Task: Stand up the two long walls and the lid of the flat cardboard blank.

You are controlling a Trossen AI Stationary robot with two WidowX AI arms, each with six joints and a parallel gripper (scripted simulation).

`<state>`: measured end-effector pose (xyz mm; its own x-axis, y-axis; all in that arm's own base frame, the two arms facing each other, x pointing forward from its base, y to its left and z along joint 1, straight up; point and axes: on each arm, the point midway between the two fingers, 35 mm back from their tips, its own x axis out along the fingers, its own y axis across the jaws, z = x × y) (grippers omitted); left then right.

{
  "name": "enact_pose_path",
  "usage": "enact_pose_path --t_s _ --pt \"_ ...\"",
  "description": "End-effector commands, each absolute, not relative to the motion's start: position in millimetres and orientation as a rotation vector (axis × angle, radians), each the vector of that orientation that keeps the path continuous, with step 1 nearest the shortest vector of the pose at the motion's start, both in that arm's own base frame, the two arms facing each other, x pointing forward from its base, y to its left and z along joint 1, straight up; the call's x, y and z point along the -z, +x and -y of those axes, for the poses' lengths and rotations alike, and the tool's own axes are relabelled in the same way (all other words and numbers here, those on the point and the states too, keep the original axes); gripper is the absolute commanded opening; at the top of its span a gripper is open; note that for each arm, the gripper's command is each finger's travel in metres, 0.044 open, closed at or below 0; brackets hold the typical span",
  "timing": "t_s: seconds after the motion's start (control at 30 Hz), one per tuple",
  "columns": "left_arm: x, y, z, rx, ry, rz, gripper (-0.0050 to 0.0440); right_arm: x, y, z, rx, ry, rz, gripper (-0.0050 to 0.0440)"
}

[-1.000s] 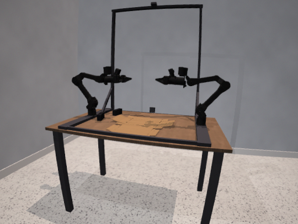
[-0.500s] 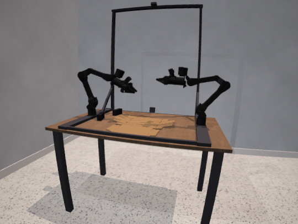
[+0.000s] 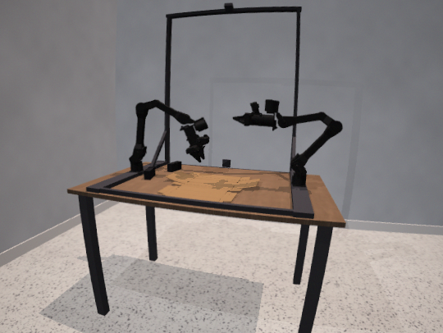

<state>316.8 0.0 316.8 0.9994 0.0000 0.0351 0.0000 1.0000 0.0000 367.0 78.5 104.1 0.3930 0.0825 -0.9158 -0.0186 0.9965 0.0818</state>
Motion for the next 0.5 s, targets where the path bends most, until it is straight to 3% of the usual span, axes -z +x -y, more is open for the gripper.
enact_pose_path --t_s 0.0,0.1,0.37,0.47 --pt "-323 316 0 0.000 0.000 0.050 0.0000 -81 364 -91 -0.043 0.043 -1.342 0.0316" --pt "-323 316 0 0.000 0.000 0.050 0.0000 -63 352 -96 -0.019 0.019 -1.484 0.0316" --pt "-323 316 0 0.000 0.000 0.050 0.0000 -54 347 -99 -0.005 0.005 -1.547 0.0316" --pt "-311 324 4 0.011 -0.011 -0.016 0.0068 -54 347 -99 -0.005 0.005 -1.547 0.0316"
